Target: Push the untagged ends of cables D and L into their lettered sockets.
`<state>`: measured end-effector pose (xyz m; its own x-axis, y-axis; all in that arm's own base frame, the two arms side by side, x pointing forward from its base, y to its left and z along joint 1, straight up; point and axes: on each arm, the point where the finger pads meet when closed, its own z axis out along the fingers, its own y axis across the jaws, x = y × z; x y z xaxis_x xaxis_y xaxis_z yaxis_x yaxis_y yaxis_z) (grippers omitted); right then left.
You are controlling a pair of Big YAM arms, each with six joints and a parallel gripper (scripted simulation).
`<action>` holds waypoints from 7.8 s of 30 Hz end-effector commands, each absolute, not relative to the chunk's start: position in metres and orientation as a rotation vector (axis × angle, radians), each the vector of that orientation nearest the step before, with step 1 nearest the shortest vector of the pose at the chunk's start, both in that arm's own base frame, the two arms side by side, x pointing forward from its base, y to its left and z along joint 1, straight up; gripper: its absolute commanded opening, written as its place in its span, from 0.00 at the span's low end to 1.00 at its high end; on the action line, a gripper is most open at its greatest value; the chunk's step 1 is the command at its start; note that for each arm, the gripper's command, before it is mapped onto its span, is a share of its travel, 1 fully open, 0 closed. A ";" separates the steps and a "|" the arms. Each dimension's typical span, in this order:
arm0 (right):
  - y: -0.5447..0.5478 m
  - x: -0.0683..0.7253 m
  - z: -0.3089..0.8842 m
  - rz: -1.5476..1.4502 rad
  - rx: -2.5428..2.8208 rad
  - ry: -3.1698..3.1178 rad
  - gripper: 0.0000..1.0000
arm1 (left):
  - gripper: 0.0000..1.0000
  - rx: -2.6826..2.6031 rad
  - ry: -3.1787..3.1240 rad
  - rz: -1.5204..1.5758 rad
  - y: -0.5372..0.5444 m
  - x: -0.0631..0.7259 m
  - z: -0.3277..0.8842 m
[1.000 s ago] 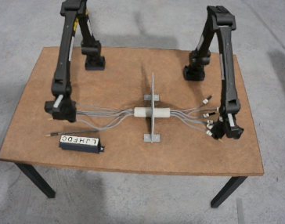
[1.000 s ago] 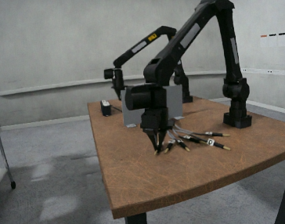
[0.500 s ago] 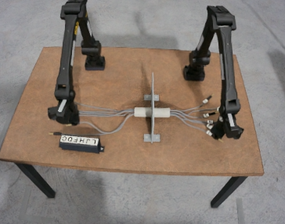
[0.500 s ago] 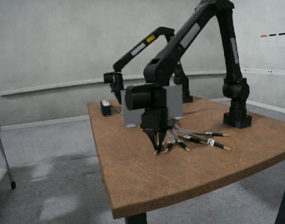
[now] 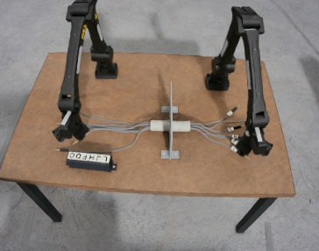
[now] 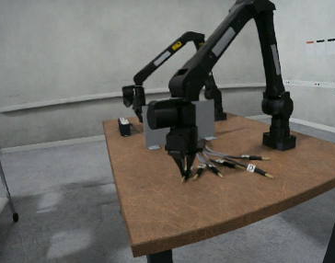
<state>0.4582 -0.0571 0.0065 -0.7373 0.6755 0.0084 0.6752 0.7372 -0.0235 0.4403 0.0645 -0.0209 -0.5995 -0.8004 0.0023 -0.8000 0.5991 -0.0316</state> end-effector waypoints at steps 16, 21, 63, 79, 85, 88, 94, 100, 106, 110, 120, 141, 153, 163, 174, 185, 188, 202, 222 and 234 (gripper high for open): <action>-0.032 0.476 0.025 0.000 -0.072 -3.165 0.06 | 0.06 -1.393 2.787 -0.054 0.065 0.445 -0.016; -0.035 0.476 0.028 -0.003 -0.127 -3.168 0.06 | 0.06 -1.393 2.787 -0.054 0.065 0.445 -0.016; -0.030 0.495 0.030 0.001 -0.071 -3.184 0.06 | 0.06 -1.393 2.787 -0.054 0.065 0.444 -0.016; -0.043 0.476 0.011 -0.003 -0.136 -3.130 0.06 | 0.06 -1.393 2.787 -0.054 0.065 0.444 -0.016; -0.039 0.487 0.018 -0.001 -0.117 -3.153 0.06 | 0.06 -1.393 2.787 -0.054 0.065 0.444 -0.016; -0.039 0.487 0.018 -0.001 -0.117 -3.153 0.06 | 0.06 -1.393 2.787 -0.054 0.065 0.444 -0.016; -0.032 0.496 0.017 -0.002 -0.098 -3.150 0.06 | 0.06 -1.393 2.787 -0.054 0.065 0.444 -0.016; -0.035 0.499 0.018 -0.002 -0.115 -3.147 0.06 | 0.06 -1.393 2.787 -0.054 0.065 0.444 -0.016; -0.035 0.501 0.021 -0.001 -0.116 -3.154 0.06 | 0.06 -1.393 2.787 -0.054 0.065 0.444 -0.016; -0.035 0.501 0.021 -0.001 -0.116 -3.155 0.06 | 0.06 -1.393 2.787 -0.054 0.065 0.444 -0.016; -0.035 0.495 0.021 0.001 -0.108 -3.157 0.06 | 0.06 -1.393 2.787 -0.054 0.065 0.444 -0.016; -0.043 0.521 0.021 0.003 -0.136 -3.153 0.06 | 0.06 -1.393 2.787 -0.054 0.065 0.444 -0.016; -0.042 0.547 0.022 0.002 -0.097 -3.149 0.06 | 0.06 -1.393 2.787 -0.054 0.065 0.444 -0.016; -0.044 0.564 0.022 0.003 -0.095 -3.163 0.06 | 0.06 -1.393 2.787 -0.054 0.065 0.444 -0.016; -0.043 0.558 0.026 0.004 -0.097 -3.171 0.06 | 0.06 -1.393 2.787 -0.054 0.065 0.444 -0.016; -0.042 0.553 0.050 0.006 -0.100 -3.204 0.35 | 0.06 -1.393 2.787 -0.054 0.065 0.444 -0.016; -0.041 0.552 0.042 0.005 -0.100 -3.188 0.35 | 0.06 -1.393 2.787 -0.054 0.065 0.444 -0.016; -0.040 0.545 0.069 0.005 -0.100 -3.197 0.35 | 0.06 -1.393 2.787 -0.054 0.065 0.444 -0.016; -0.040 0.533 0.077 0.002 -0.099 -3.143 1.00 | 0.06 -1.393 2.787 -0.054 0.065 0.444 -0.016; -0.074 0.477 0.135 0.062 -0.302 -3.364 1.00 | 0.06 -1.393 2.787 -0.054 0.065 0.444 -0.016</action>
<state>0.4891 -0.0549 0.1009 -0.9856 0.1190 -0.1203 0.1216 0.9925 -0.0149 0.4403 0.0645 -0.0209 -0.5995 -0.8004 0.0023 -0.8000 0.5991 -0.0316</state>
